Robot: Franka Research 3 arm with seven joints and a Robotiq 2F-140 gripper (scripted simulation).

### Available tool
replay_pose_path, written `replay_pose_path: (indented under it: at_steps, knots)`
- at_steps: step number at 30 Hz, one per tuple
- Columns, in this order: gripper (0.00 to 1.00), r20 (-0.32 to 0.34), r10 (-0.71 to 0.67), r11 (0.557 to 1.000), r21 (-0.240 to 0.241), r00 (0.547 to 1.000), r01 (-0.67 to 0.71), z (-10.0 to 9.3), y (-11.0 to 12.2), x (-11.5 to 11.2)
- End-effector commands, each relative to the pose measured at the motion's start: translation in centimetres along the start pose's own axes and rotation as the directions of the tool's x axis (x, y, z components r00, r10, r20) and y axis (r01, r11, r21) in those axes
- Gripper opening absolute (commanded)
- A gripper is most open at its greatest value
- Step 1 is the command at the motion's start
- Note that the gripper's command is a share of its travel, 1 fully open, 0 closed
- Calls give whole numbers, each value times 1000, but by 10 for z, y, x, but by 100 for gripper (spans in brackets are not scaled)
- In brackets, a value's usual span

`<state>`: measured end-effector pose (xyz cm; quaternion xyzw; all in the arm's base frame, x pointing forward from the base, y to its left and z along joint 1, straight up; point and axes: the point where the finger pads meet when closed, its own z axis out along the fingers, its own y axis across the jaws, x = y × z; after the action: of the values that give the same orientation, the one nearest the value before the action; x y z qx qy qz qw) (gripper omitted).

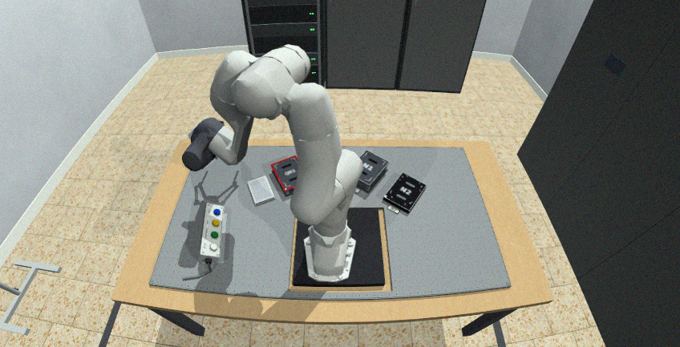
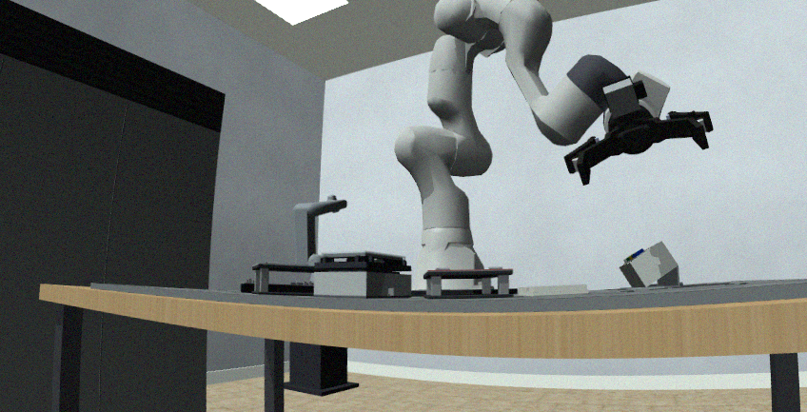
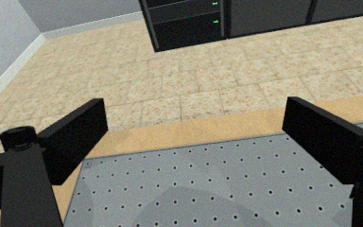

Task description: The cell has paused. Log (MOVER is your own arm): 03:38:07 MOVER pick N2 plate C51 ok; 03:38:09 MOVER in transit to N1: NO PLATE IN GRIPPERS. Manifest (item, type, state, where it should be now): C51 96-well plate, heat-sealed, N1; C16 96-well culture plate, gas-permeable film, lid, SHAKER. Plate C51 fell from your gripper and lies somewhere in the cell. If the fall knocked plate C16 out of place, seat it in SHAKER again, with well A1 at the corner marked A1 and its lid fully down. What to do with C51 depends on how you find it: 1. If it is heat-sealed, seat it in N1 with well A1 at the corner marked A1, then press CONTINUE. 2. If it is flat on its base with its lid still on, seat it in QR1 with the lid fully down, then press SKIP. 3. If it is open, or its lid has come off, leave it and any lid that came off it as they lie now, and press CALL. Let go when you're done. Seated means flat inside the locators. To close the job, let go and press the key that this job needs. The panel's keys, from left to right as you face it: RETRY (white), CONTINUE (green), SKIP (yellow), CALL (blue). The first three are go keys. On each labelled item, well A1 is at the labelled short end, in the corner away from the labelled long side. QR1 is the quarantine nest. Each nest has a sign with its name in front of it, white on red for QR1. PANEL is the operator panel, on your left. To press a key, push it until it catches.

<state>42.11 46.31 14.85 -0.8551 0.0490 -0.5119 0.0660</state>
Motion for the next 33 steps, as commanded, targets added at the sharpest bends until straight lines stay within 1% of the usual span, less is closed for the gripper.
replay_pose_path:
  at_steps: [1,5,8,10,12,16,18,21,24,27,30,33]
  knots:
    - [100,-5,9,1000,2,1000,-9,0,-1,1]
    - [100,-8,12,1000,-10,1000,-12,3,2,5]
    - [100,-15,17,999,-36,1000,-17,9,8,15]
    - [100,-21,22,998,-65,1000,-24,15,14,26]
    - [100,-28,29,994,-103,999,-32,22,24,40]
    - [100,-42,48,976,-210,998,-56,41,53,76]
    - [100,-42,48,976,-210,998,-56,41,53,76]
    - [100,-44,68,947,-312,997,-78,55,84,110]
    - [100,-34,96,899,-426,995,-101,67,124,145]
    - [100,-7,137,832,-541,991,-119,74,165,175]
    - [100,37,197,753,-646,980,-127,76,209,203]
    - [100,73,282,685,-713,957,-147,72,254,228]
